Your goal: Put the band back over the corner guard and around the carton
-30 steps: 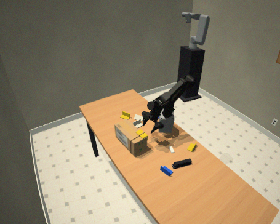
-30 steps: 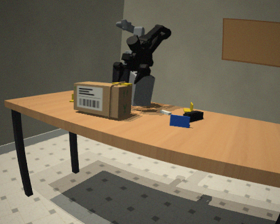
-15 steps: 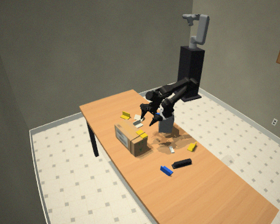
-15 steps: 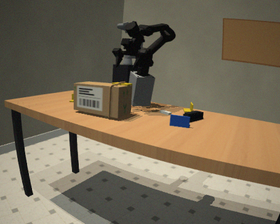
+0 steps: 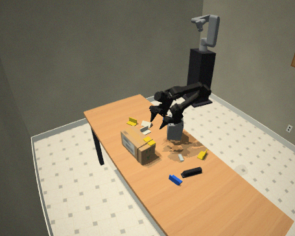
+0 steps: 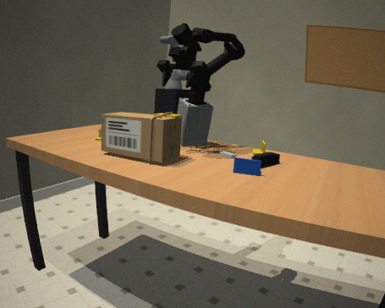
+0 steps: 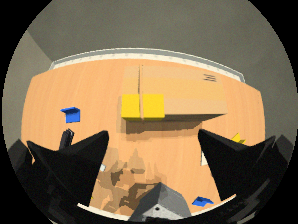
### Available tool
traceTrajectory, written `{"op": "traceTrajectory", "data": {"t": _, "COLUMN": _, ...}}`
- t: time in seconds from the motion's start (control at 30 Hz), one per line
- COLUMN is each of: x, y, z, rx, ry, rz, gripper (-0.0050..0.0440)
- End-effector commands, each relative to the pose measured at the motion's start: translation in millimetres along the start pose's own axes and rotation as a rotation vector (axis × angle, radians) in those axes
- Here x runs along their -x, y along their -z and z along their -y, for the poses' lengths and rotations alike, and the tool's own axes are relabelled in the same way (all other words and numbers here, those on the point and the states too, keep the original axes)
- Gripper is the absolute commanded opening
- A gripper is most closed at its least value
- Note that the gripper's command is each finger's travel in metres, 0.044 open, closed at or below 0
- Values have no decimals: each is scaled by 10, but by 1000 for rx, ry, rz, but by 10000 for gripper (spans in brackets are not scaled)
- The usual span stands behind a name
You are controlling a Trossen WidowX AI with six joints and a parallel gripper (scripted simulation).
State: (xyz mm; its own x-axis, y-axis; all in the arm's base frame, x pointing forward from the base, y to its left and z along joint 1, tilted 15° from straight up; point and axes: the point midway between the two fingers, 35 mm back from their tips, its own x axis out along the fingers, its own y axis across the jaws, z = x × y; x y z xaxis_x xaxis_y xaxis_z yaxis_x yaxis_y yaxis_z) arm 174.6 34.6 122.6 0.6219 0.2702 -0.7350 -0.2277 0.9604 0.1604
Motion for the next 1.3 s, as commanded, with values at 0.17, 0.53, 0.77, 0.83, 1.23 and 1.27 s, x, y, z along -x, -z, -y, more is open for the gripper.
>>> {"op": "traceTrajectory", "data": {"t": 0.17, "x": 109, "y": -202, "z": -27, "rx": -8, "ry": -13, "rz": -105, "gripper": 440}}
{"op": "traceTrajectory", "data": {"t": 0.53, "x": 103, "y": -714, "z": -57, "rx": -24, "ry": -34, "rz": -376, "gripper": 440}}
{"op": "traceTrajectory", "data": {"t": 0.77, "x": -76, "y": -988, "z": -62, "rx": -24, "ry": -39, "rz": -548, "gripper": 440}}
{"op": "traceTrajectory", "data": {"t": 0.83, "x": -145, "y": -1056, "z": -64, "rx": -22, "ry": -40, "rz": -596, "gripper": 440}}
{"op": "traceTrajectory", "data": {"t": 1.23, "x": -663, "y": -1268, "z": -79, "rx": -7, "ry": -36, "rz": -862, "gripper": 440}}
{"op": "traceTrajectory", "data": {"t": 1.27, "x": -709, "y": -1276, "z": -82, "rx": -5, "ry": -35, "rz": -882, "gripper": 440}}
